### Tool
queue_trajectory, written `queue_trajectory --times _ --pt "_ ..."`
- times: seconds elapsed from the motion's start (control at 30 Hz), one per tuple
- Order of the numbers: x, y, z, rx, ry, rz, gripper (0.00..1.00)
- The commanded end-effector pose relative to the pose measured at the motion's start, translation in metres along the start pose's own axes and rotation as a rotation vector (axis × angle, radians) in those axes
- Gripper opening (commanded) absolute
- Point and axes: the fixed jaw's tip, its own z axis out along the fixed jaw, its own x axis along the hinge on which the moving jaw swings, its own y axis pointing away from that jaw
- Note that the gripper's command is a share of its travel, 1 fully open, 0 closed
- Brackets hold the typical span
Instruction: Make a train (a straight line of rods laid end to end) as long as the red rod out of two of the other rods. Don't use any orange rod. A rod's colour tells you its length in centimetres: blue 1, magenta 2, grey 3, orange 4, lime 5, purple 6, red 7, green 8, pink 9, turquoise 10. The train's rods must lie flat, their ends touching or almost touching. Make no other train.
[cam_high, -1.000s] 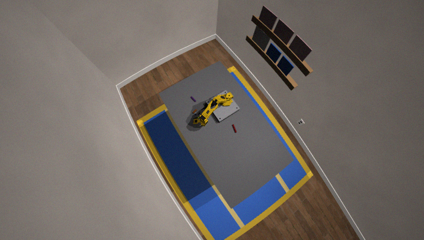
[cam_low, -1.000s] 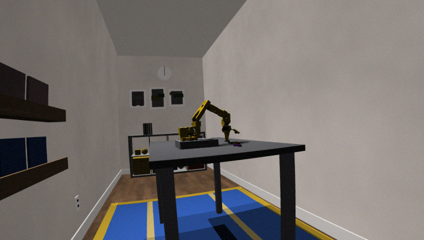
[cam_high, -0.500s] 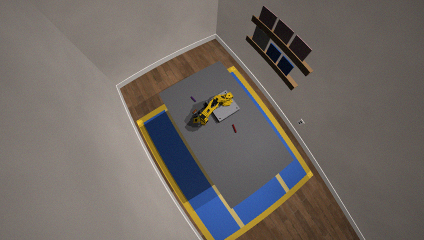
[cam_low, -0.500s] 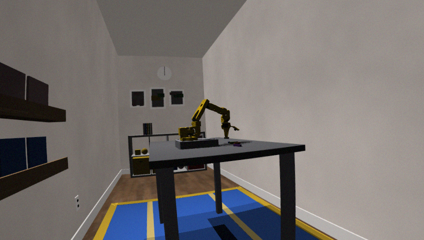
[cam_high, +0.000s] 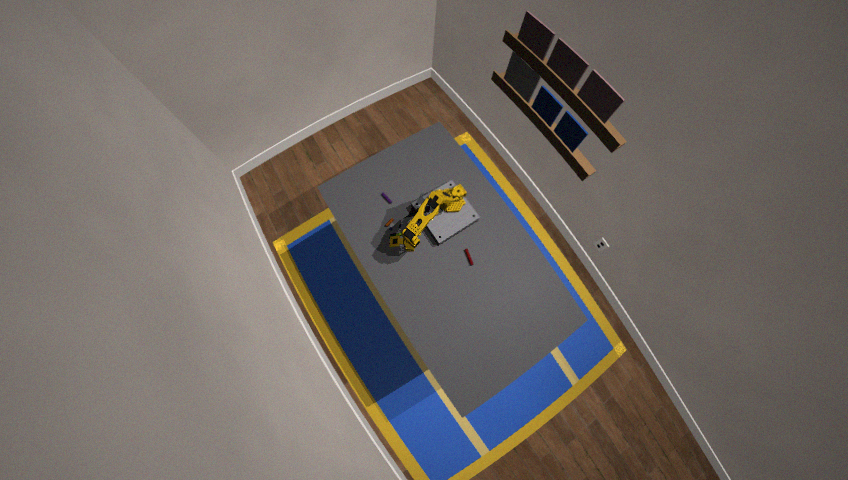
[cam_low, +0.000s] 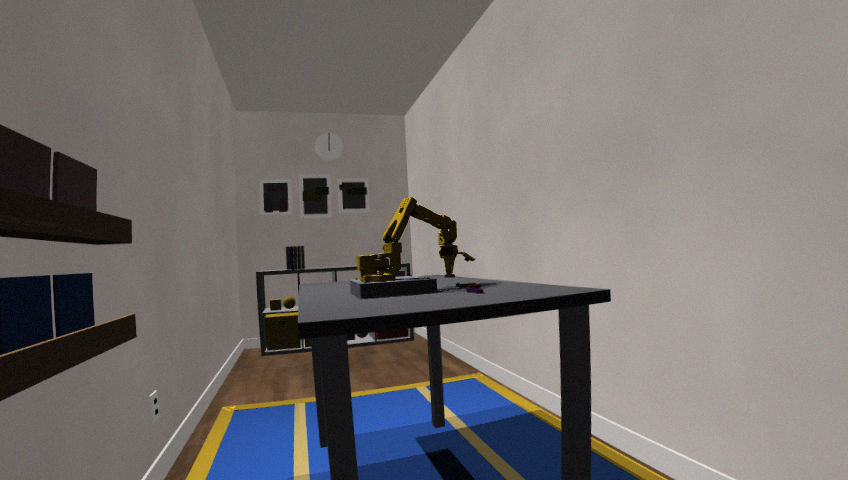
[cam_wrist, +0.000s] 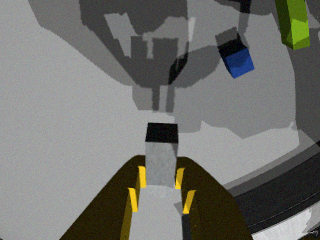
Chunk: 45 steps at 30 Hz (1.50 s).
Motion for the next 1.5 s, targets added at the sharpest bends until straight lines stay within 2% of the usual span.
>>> queue_trajectory --times 0.0,0.43,0.63,0.67,1.47 --pt "0.008 0.004 -0.002 -0.019 -0.013 0.002 0.0" --pt "0.034 0.005 0.003 -0.017 -0.015 0.002 0.0" --pt "0.035 0.005 0.003 -0.017 -0.015 0.002 0.0" --pt "0.034 0.009 -0.004 -0.049 -0.031 0.003 0.0" --pt "0.034 0.009 -0.002 -0.049 -0.031 0.003 0.0"
